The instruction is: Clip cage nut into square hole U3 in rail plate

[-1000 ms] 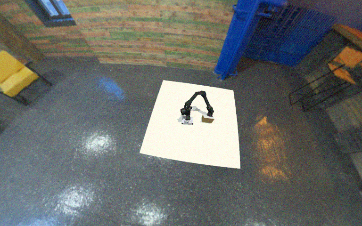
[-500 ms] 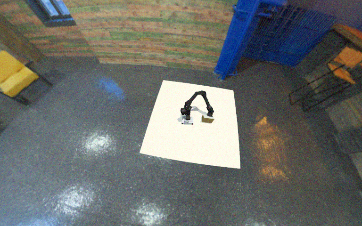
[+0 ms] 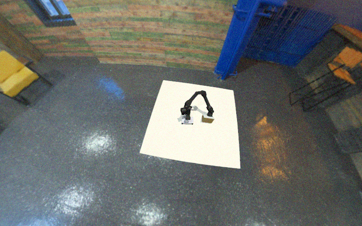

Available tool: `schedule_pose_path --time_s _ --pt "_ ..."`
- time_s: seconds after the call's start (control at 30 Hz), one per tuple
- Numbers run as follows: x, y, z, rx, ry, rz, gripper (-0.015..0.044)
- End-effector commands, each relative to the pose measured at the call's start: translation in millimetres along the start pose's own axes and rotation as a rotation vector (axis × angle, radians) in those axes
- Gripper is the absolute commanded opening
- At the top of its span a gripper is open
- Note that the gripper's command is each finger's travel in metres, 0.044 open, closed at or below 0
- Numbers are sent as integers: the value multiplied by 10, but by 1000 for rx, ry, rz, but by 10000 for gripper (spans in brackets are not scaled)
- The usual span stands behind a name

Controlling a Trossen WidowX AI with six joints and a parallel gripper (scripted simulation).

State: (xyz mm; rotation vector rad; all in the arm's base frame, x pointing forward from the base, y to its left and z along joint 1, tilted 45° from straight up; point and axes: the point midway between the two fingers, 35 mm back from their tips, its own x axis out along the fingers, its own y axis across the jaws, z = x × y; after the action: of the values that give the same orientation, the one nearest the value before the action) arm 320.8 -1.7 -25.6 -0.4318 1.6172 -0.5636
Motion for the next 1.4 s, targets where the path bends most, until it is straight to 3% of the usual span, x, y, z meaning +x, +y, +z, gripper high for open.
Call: schedule_pose_path --time_s 0.0,1.37 --pt "-1 2 1 0 -1 -16 29" --pt "7 44 5 2 -1 -116 29"
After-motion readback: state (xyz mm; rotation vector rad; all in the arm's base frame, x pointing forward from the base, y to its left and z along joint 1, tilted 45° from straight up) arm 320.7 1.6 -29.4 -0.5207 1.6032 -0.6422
